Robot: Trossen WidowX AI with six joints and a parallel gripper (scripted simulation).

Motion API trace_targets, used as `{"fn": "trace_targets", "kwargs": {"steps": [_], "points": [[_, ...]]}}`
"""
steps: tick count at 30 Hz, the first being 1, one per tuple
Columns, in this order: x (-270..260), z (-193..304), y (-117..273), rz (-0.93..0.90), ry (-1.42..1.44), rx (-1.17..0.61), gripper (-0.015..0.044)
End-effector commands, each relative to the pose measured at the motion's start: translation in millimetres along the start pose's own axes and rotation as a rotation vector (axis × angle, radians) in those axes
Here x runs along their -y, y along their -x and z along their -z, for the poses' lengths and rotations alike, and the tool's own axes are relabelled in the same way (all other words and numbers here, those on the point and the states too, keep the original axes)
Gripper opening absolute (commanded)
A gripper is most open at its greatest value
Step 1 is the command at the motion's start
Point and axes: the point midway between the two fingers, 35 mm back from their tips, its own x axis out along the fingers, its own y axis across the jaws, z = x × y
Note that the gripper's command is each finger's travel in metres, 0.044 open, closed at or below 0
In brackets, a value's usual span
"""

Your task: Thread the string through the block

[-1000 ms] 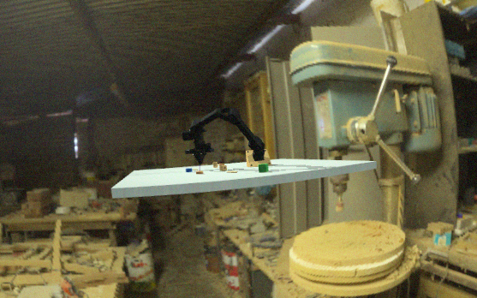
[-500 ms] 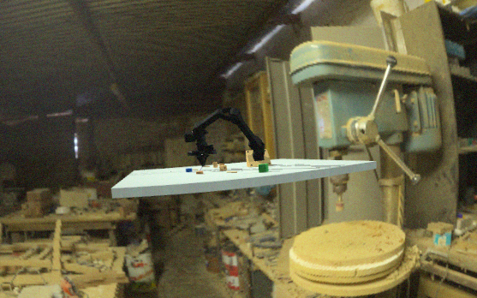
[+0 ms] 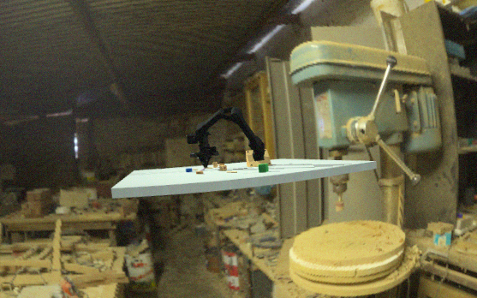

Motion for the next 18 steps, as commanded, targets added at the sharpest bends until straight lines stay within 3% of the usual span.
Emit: {"fn": "trace_targets", "kwargs": {"steps": [1, 18], "points": [[-1.1, -3.3, 0.0, 0.006, -0.001, -0.002, 0.0], [1.3, -22.4, 0.8, 0.005, -0.001, -0.002, 0.0]]}}
